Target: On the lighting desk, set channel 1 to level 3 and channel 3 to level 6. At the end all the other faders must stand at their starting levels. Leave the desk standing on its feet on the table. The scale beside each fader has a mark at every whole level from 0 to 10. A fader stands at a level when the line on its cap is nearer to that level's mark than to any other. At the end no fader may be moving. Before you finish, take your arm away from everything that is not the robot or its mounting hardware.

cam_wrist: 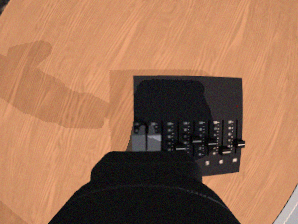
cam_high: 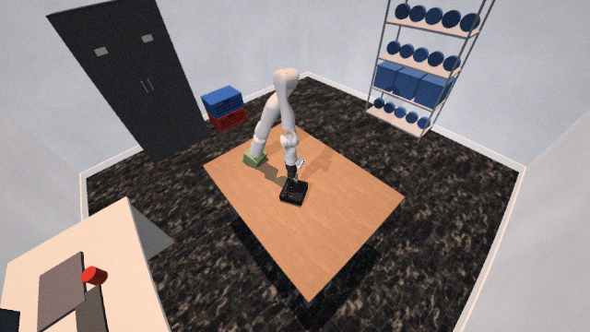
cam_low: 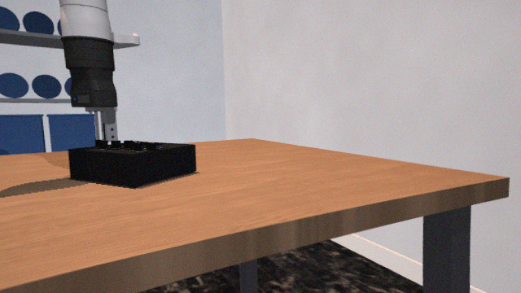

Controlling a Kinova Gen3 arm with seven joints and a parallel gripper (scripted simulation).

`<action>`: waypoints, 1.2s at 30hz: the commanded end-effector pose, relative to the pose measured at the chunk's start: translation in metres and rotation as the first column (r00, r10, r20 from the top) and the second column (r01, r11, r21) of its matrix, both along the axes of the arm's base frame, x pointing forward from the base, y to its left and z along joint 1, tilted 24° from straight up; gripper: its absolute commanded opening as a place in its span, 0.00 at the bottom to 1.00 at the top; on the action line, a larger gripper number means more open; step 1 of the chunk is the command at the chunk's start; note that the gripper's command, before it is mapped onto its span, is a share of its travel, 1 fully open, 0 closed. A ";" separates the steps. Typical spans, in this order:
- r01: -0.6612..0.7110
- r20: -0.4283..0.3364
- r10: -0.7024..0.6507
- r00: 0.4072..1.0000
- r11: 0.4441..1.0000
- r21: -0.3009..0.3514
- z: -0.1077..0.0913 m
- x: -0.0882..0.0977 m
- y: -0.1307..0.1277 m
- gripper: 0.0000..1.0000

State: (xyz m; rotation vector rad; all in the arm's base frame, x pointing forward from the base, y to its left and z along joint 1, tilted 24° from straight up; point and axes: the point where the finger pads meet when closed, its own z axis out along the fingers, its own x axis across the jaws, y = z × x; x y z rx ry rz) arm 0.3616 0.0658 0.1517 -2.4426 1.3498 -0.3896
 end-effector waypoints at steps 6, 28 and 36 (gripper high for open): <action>-0.001 0.000 0.001 1.000 1.000 0.004 0.013 -0.004 0.001 0.00; -0.001 0.000 0.001 1.000 1.000 0.004 0.036 -0.014 -0.003 0.00; -0.001 0.000 0.001 1.000 1.000 0.004 0.036 -0.014 -0.003 0.00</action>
